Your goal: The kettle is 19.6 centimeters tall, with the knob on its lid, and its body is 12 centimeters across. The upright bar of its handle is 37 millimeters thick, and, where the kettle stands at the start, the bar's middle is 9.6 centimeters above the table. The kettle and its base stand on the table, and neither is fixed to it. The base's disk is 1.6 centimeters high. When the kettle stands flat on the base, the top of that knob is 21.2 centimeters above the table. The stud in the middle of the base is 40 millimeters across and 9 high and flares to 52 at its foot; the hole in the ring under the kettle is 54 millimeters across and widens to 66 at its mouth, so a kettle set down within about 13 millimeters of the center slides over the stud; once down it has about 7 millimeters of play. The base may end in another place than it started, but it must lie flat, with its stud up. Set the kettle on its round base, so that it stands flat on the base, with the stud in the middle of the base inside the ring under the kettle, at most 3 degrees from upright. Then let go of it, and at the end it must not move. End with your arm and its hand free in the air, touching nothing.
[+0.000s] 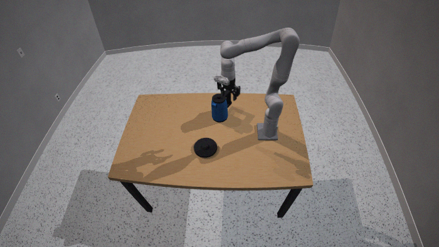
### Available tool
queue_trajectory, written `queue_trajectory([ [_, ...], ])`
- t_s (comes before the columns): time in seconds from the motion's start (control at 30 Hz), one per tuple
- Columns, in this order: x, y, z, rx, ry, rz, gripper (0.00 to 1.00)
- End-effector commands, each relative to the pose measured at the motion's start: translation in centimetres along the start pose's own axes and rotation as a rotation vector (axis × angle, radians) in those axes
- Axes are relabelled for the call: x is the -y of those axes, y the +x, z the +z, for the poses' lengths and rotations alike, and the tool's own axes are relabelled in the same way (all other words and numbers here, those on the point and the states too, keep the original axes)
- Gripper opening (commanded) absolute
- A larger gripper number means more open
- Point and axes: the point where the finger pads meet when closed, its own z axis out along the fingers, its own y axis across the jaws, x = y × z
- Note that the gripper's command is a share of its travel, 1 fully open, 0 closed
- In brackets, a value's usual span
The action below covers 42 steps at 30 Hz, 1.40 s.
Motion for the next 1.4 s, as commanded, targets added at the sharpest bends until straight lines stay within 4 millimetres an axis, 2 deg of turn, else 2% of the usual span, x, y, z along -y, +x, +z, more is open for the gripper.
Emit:
queue_trajectory([
  [0.0,0.0,0.0,0.0,-0.001,-0.001,0.0,0.8],
  [0.63,-0.6,-0.7,0.0,-0.001,-0.001,0.0,0.8],
  [1.03,-2.0,-2.2,0.0,-0.001,-0.001,0.0,0.8],
  [1.37,-4.0,-4.5,0.0,-0.001,-0.001,0.0,0.8],
])
